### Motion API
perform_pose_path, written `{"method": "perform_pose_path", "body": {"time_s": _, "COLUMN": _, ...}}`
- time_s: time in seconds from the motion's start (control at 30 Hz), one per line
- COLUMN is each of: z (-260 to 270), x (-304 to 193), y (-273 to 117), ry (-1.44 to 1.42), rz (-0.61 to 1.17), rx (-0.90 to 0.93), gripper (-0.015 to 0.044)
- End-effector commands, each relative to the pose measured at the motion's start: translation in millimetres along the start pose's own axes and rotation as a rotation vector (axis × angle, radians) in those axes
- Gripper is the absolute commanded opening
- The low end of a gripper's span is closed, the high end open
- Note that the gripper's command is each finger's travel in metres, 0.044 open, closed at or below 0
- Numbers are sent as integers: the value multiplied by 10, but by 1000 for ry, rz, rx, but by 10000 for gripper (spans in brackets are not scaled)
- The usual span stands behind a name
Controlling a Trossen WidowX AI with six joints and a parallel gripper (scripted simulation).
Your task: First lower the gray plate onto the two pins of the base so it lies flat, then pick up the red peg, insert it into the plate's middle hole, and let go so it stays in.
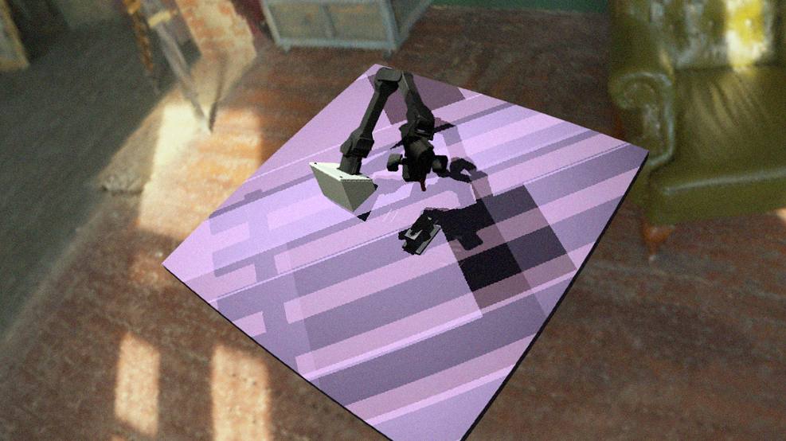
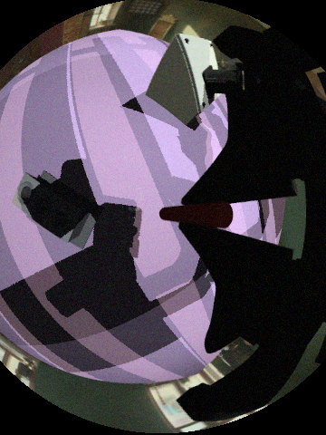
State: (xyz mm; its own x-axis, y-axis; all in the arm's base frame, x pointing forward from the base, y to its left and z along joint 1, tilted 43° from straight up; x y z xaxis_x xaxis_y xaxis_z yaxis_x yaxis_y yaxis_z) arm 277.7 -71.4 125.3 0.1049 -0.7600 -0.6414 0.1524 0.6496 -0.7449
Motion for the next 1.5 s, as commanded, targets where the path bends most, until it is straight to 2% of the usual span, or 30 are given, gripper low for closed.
{"method": "perform_pose_path", "body": {"time_s": 0.0, "z": 74, "x": 111, "y": -33, "ry": -10, "rz": -10, "rx": 6, "gripper": 0}}
{"method": "perform_pose_path", "body": {"time_s": 1.47, "z": 385, "x": 1332, "y": 21, "ry": -19, "rz": -2, "rx": 16, "gripper": 0}}
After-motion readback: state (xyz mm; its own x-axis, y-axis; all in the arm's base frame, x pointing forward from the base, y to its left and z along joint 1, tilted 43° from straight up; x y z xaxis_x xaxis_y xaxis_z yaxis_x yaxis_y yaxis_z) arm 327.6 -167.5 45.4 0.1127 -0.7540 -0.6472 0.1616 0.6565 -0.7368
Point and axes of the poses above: the point midway between the two fingers, 35 mm back from their tips, its own y axis out along the fingers, its own z axis across the jaws, x = y × z, the point moved 3 cm from there along -y, back along the fingers, and after that the axes turned 13 degrees about y, right-handed, at the moved point
